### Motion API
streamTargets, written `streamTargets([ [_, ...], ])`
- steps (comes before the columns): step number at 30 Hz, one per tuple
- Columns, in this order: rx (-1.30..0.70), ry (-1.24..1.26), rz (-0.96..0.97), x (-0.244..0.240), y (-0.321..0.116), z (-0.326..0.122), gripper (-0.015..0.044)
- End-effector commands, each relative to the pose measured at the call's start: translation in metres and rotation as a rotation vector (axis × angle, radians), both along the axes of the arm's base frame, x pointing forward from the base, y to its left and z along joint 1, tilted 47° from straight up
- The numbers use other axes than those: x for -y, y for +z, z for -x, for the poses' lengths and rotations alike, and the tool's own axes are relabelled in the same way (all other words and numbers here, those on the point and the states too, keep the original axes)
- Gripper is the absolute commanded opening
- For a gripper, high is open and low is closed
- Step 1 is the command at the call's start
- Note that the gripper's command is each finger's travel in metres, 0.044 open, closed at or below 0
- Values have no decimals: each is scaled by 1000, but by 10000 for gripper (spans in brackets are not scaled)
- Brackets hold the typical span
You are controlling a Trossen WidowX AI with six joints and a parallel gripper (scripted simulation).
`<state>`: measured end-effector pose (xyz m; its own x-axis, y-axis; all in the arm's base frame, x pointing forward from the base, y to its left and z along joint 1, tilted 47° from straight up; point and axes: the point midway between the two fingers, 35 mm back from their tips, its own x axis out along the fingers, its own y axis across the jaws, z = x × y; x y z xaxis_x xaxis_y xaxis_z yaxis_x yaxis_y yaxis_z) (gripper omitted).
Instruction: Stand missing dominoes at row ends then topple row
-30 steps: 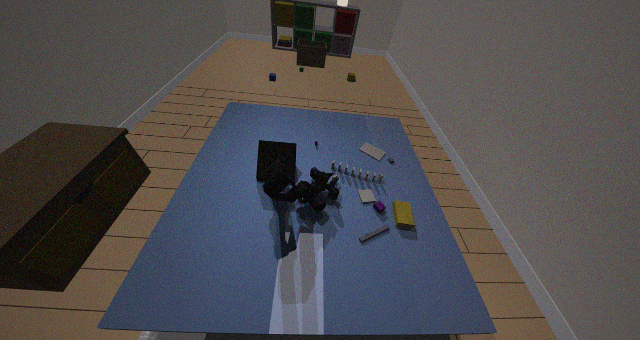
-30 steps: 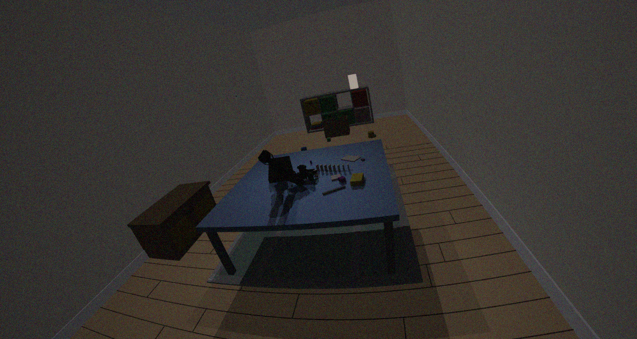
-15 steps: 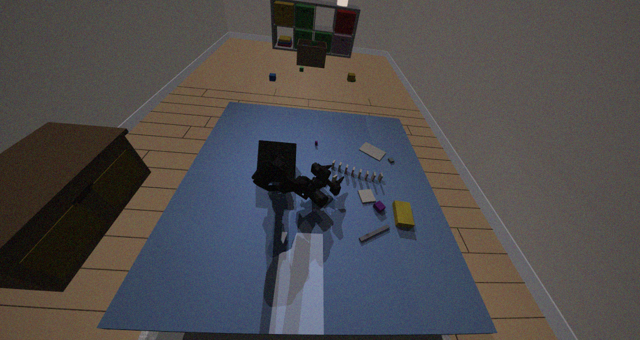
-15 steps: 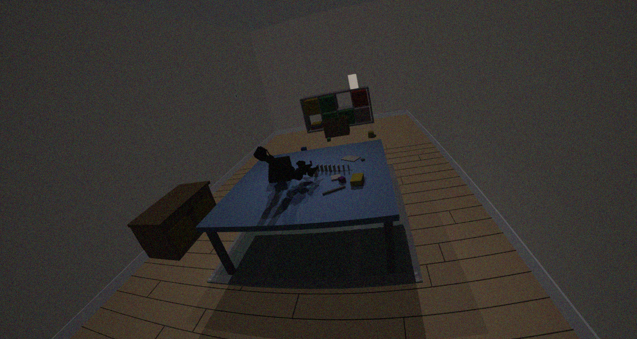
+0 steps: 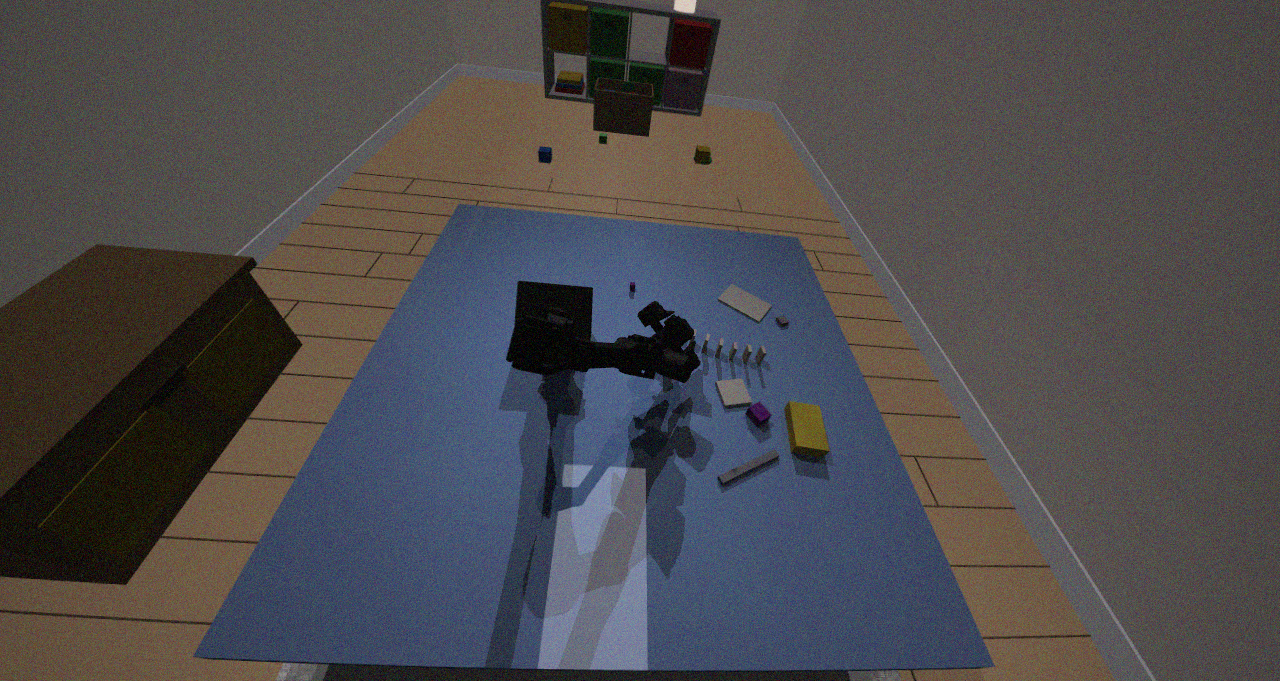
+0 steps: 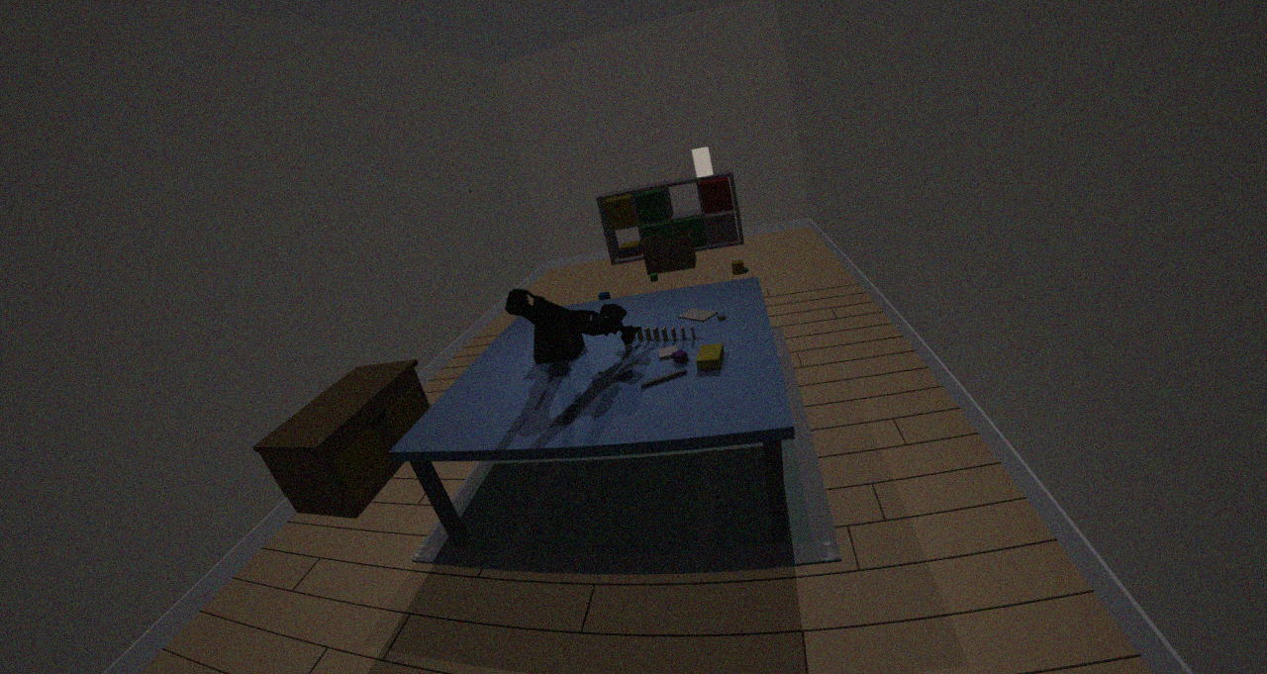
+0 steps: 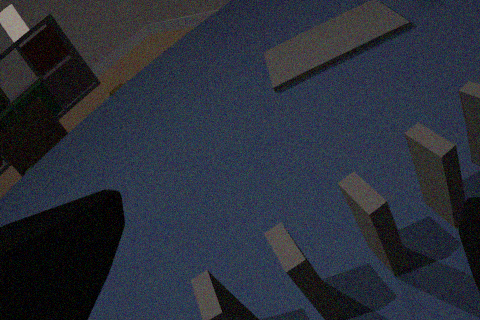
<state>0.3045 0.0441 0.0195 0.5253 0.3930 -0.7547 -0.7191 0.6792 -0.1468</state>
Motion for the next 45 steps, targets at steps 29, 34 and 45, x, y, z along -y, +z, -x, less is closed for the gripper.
streamTargets([
  [29,-34,-1735,376,-9,37,10,440],
  [34,-34,-1735,376,-9,37,10,440],
  [45,-34,-1734,374,17,11,5,440],
])
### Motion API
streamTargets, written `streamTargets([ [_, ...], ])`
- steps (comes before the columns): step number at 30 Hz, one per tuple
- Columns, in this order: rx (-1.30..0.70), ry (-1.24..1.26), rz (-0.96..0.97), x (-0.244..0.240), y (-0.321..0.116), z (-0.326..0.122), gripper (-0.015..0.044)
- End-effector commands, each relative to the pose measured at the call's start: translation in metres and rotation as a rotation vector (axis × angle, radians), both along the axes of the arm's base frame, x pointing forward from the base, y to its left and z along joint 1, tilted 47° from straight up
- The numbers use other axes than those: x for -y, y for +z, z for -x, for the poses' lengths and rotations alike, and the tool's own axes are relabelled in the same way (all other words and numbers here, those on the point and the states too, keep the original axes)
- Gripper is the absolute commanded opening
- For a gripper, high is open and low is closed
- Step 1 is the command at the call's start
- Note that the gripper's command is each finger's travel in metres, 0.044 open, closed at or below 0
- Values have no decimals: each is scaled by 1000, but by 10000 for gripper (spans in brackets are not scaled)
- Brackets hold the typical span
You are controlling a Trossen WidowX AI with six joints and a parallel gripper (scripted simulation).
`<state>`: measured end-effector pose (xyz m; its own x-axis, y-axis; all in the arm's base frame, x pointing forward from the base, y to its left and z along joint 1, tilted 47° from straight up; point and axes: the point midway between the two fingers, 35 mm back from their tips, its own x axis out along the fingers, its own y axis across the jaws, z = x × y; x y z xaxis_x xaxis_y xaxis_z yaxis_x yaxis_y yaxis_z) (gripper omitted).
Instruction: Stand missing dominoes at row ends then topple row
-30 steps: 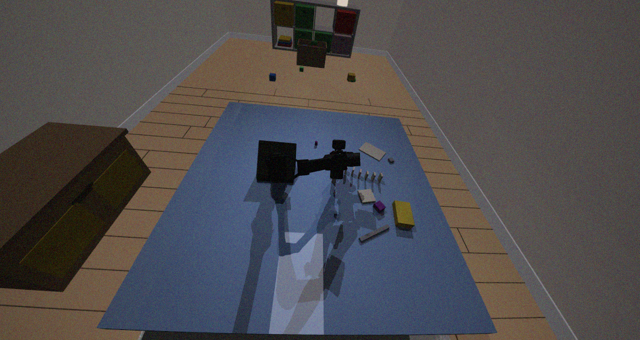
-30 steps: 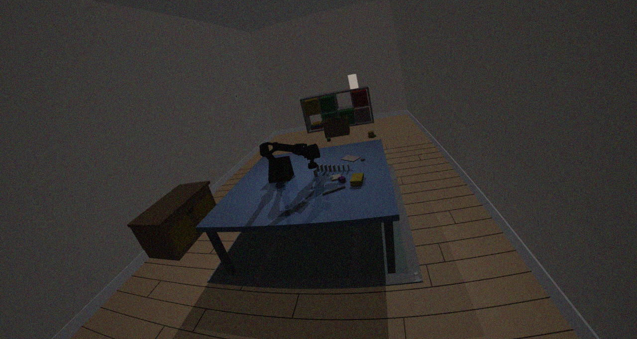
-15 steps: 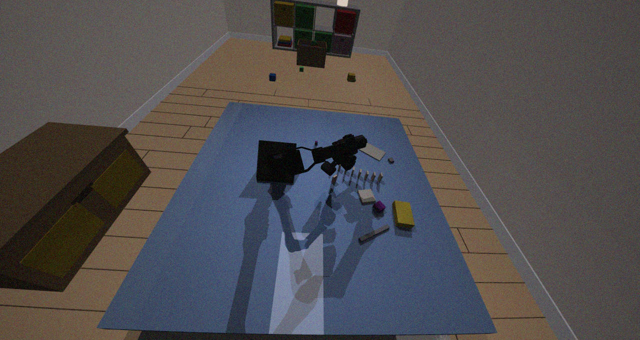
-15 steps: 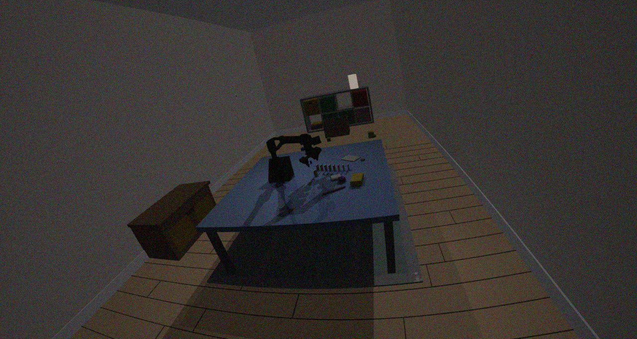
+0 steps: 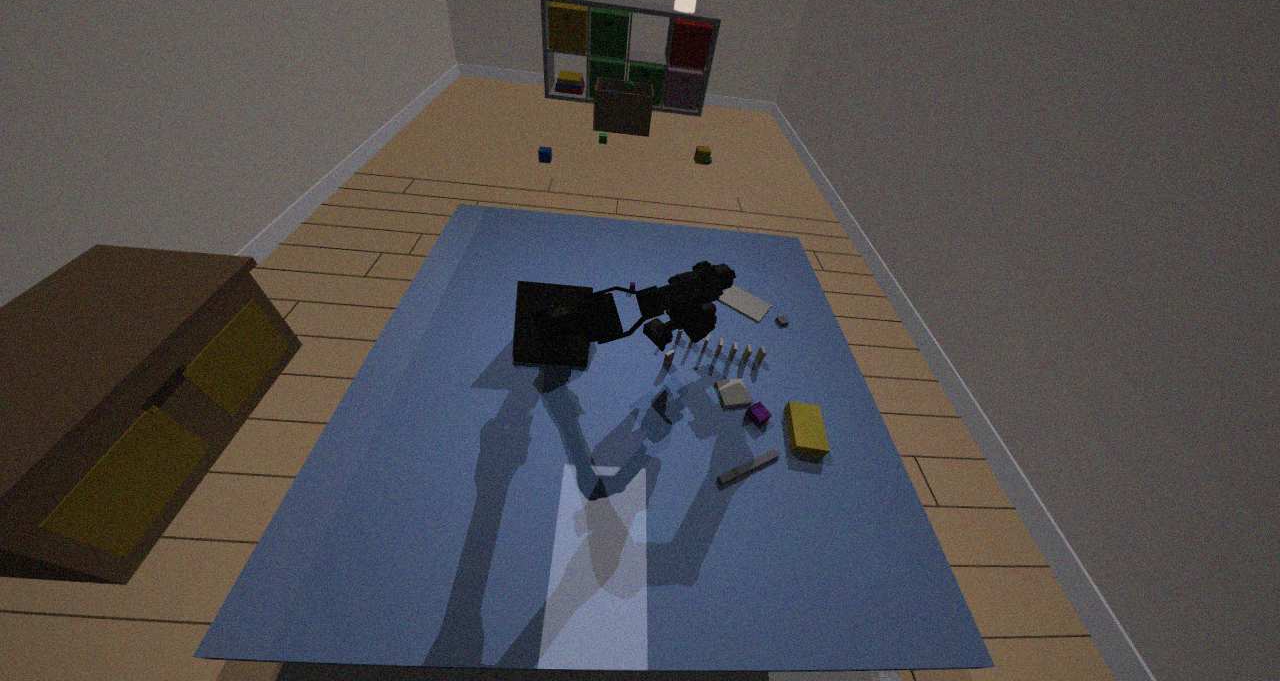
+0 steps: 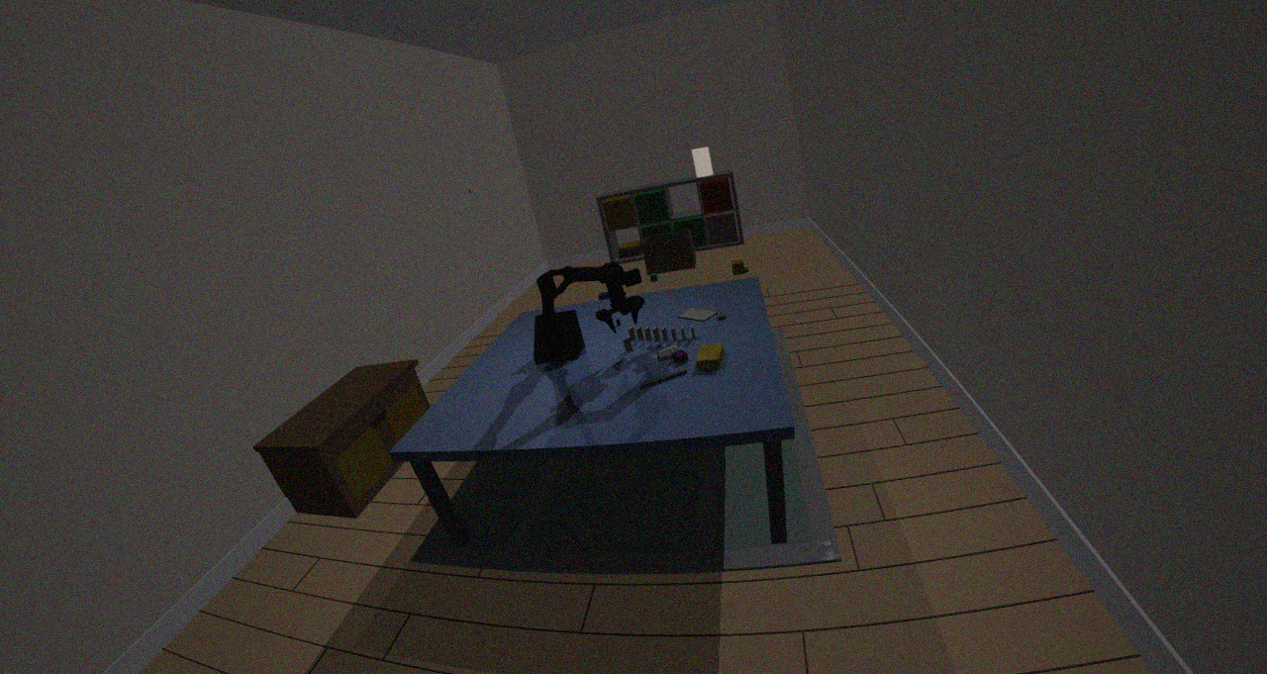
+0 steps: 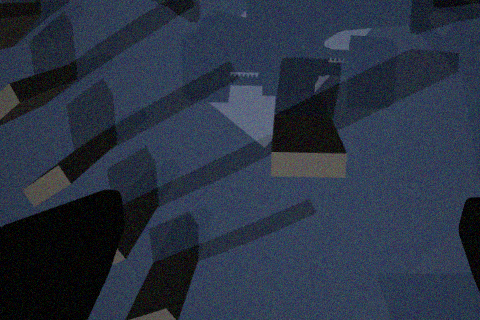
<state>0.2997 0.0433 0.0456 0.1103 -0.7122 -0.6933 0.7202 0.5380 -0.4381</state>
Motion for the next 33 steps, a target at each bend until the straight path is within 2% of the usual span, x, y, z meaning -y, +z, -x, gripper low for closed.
streamTargets([
  [1,-18,-5,16,23,-20,0,440],
  [18,-17,-6,20,49,-43,-1,440],
  [30,-17,-6,20,49,-43,-1,125],
  [31,-17,-6,20,49,-43,-1,107],
  [33,-17,-6,20,49,-43,-1,107],
])
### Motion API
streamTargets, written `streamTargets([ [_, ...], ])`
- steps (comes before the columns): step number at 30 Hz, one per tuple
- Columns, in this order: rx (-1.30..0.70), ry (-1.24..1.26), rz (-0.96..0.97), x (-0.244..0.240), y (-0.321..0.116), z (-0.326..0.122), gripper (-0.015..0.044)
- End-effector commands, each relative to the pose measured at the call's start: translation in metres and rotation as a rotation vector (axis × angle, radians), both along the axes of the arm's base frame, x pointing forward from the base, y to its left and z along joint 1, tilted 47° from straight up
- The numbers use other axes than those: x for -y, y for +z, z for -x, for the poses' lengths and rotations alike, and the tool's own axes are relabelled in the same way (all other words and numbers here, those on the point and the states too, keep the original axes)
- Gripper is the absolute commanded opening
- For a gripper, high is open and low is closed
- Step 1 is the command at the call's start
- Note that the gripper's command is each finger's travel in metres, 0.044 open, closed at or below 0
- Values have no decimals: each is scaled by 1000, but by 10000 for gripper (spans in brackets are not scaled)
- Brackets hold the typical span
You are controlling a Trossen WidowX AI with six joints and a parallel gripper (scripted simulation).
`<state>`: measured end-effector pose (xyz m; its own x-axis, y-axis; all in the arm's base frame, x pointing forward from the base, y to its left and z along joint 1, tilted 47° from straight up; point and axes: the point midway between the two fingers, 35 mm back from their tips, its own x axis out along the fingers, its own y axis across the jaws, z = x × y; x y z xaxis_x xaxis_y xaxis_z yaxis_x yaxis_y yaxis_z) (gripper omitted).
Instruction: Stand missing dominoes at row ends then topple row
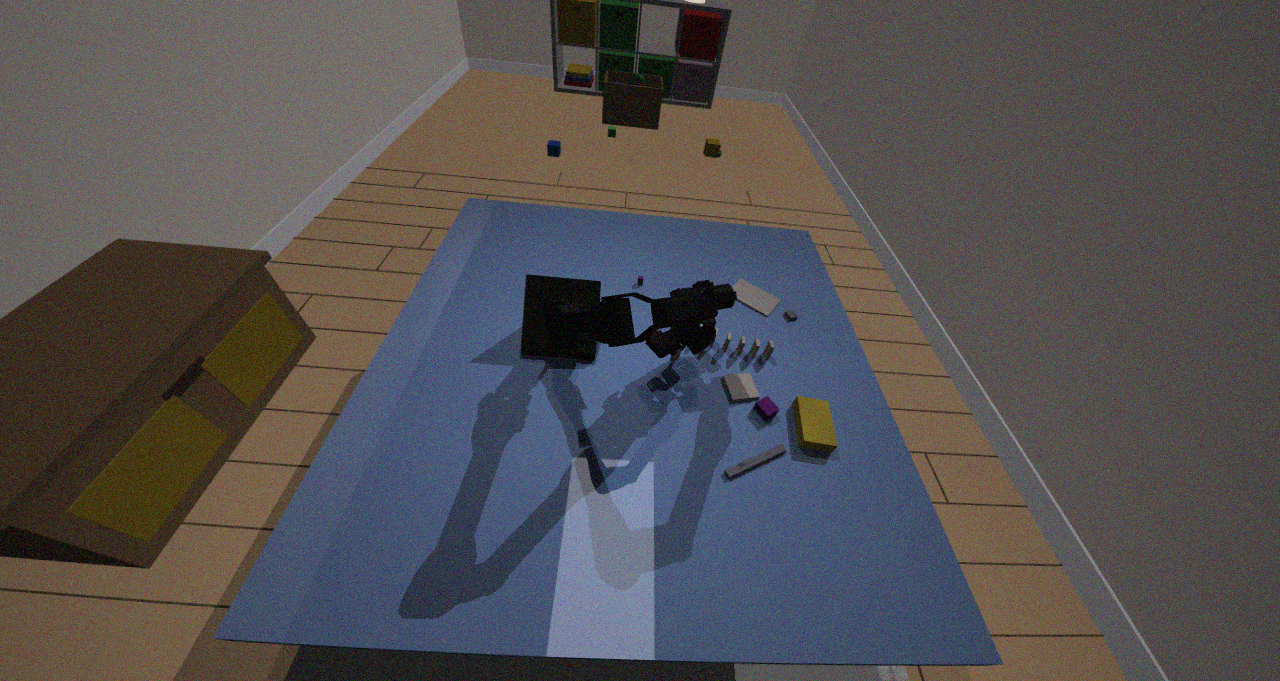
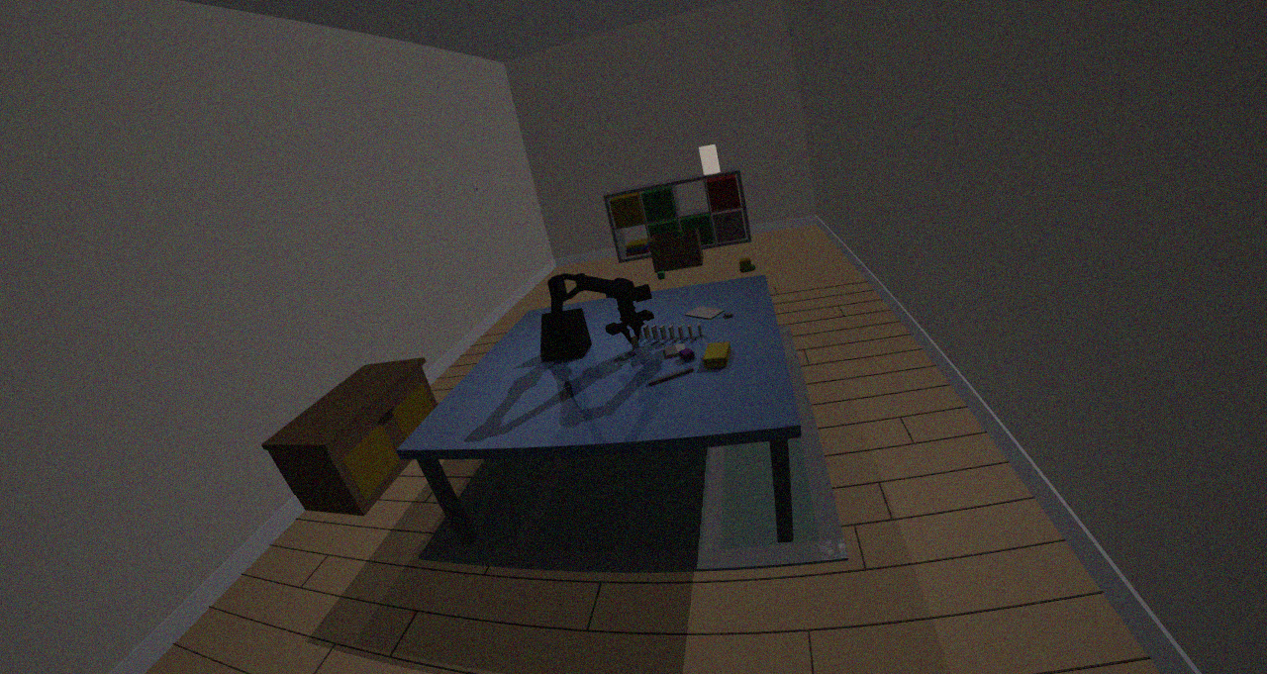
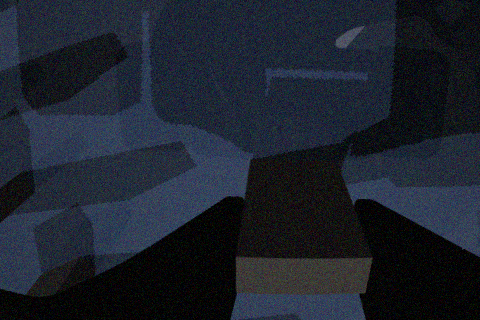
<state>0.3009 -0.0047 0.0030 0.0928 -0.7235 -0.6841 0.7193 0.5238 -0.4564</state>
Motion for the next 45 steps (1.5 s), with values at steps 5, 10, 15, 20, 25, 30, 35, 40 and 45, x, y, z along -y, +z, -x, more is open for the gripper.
streamTargets([
  [5,-3,5,6,1,0,0,107],
  [10,-3,6,-2,-16,12,-3,107],
  [15,-3,4,-10,-74,64,3,107],
  [20,-3,0,-4,-99,92,13,107],
  [25,-38,34,-2,-107,84,15,107],
  [30,-306,291,30,-161,25,46,107],
  [35,-383,364,44,-174,7,58,107],
  [40,-383,365,42,-166,-3,54,107],
  [45,-383,366,40,-148,-23,48,107],
])
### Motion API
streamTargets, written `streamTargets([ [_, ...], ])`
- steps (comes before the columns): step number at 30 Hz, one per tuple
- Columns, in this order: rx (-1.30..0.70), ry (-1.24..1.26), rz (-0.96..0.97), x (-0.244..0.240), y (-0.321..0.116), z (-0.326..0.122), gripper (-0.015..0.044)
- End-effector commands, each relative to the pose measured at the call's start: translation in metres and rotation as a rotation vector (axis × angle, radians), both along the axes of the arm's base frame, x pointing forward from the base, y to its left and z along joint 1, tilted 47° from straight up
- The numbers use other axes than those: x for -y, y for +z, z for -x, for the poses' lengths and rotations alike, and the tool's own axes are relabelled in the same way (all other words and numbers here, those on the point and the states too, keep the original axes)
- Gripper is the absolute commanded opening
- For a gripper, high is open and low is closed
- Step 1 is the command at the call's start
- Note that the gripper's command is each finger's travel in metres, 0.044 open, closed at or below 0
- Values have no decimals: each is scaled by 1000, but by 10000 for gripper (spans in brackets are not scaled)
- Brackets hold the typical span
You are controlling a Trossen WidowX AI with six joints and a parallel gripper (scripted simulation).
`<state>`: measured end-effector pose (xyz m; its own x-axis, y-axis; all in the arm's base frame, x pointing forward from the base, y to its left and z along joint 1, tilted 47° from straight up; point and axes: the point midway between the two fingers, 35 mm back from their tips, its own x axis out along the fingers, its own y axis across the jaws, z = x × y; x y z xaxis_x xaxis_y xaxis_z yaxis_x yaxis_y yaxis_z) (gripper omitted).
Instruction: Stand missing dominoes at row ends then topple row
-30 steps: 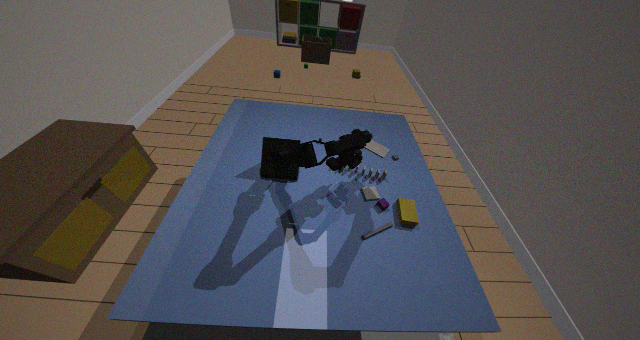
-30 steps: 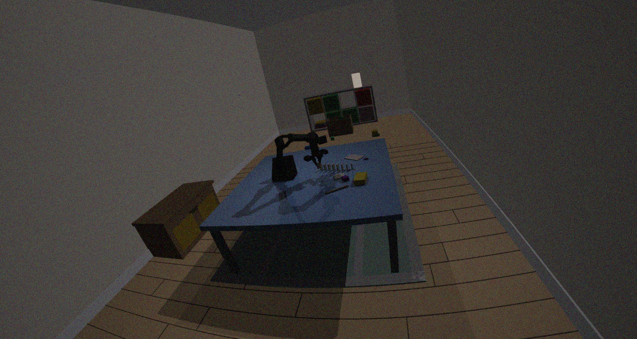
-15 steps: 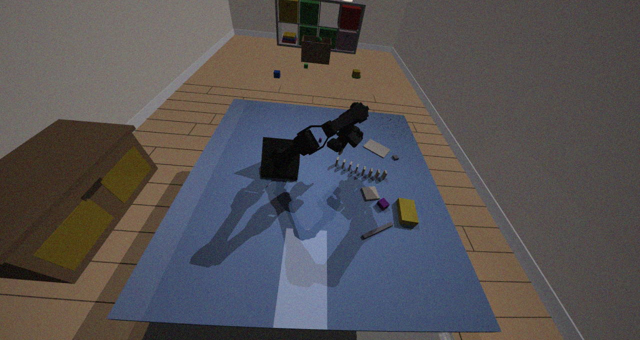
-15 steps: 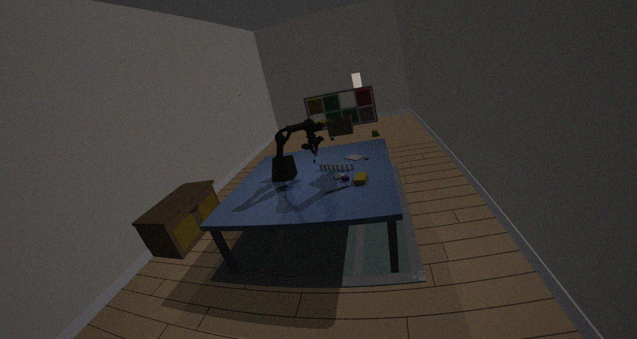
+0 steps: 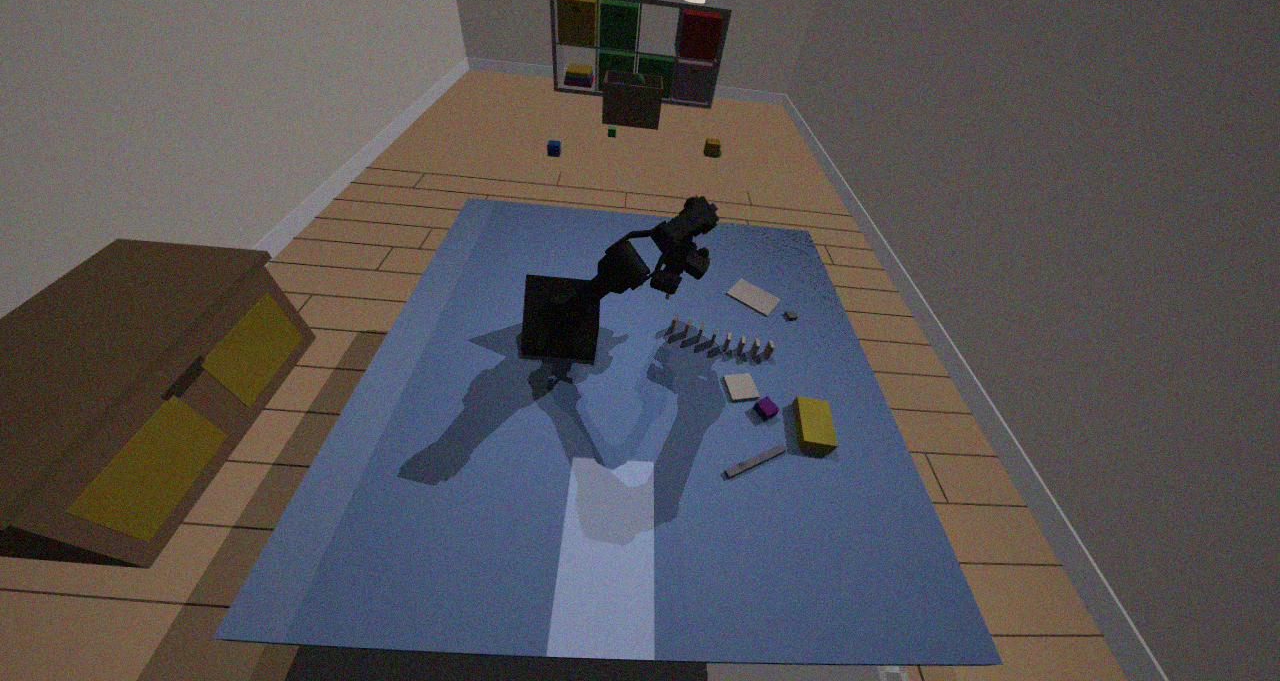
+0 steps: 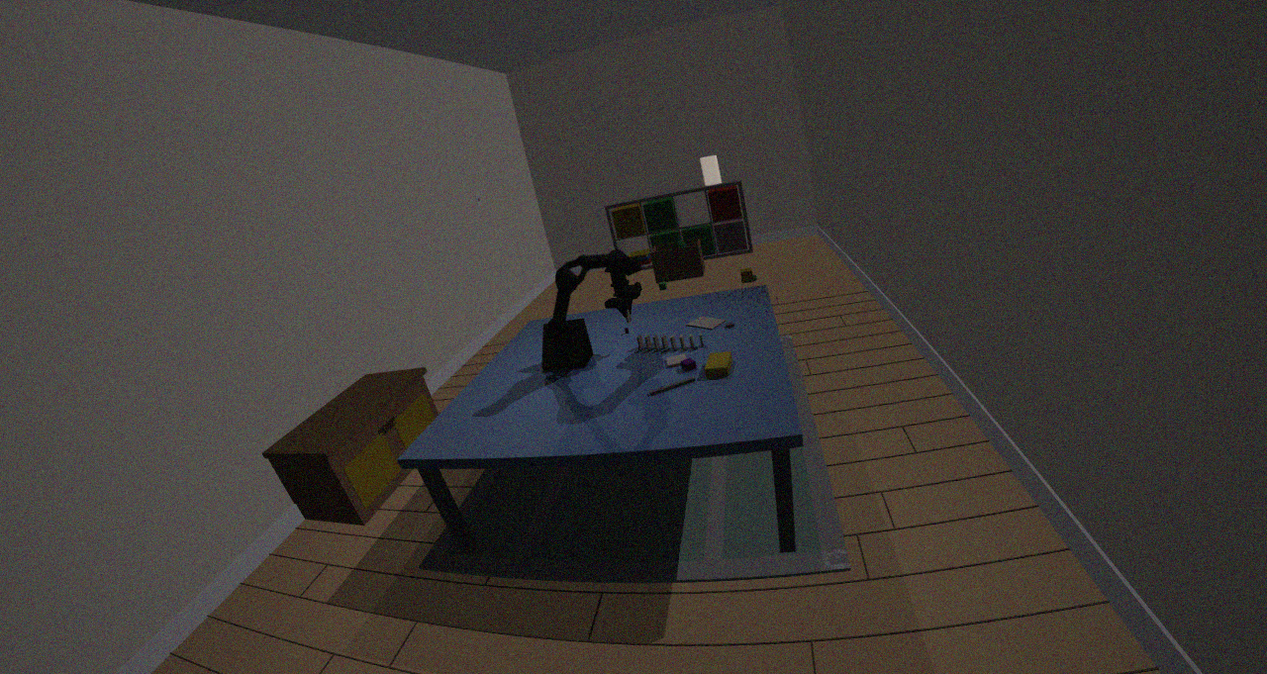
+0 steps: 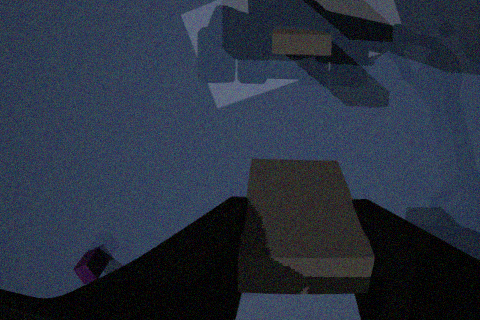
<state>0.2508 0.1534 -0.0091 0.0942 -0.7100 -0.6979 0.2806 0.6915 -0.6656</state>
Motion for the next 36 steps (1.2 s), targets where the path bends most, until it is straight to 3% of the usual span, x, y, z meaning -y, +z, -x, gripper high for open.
streamTargets([
  [1,-8,7,10,14,-15,-3,107],
  [17,-5,5,18,77,-69,-5,107],
  [30,-5,5,19,79,-70,-5,107],
  [36,-5,5,19,79,-70,-5,265],
])
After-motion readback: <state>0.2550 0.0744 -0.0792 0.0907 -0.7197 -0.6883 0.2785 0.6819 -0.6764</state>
